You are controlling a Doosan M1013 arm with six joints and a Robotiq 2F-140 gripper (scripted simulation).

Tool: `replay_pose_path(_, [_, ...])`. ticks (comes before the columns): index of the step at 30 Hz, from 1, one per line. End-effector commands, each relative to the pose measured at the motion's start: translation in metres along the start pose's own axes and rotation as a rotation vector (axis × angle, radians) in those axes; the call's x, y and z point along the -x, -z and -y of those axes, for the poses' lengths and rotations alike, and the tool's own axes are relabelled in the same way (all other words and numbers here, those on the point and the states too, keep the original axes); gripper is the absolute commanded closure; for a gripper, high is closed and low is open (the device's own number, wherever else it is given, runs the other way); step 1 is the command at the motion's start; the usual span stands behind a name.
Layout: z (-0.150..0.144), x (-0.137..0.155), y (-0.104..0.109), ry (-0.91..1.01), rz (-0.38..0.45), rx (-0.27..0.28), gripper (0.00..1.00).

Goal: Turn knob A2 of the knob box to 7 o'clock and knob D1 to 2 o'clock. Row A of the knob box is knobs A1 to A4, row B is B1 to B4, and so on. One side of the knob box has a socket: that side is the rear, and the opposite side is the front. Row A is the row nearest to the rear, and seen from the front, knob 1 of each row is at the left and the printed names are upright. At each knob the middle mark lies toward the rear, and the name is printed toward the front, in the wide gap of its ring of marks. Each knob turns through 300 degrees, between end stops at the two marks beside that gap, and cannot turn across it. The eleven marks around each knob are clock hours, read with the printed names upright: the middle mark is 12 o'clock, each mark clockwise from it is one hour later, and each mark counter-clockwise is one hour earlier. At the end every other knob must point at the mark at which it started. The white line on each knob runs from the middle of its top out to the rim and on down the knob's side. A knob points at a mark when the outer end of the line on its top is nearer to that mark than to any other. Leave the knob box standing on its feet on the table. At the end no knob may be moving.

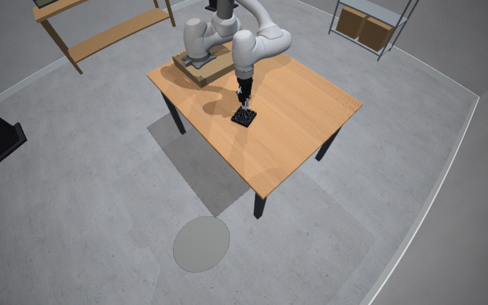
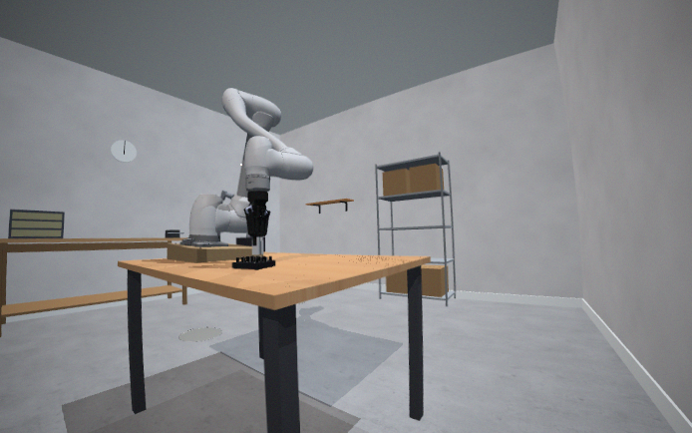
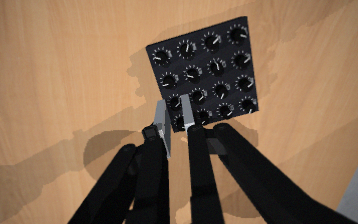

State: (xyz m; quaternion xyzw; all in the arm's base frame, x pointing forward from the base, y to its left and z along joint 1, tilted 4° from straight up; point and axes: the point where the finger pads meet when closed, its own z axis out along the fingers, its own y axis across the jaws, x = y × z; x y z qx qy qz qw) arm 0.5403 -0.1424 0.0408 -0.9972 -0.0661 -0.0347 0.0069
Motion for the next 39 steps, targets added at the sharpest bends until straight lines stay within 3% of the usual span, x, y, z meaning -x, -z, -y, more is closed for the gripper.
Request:
replay_pose_path(1, [0.000, 0.000, 0.000, 0.000, 0.000, 0.000, 0.88])
replay_pose_path(39, [0.000, 0.000, -0.014, 0.000, 0.000, 0.000, 0.88])
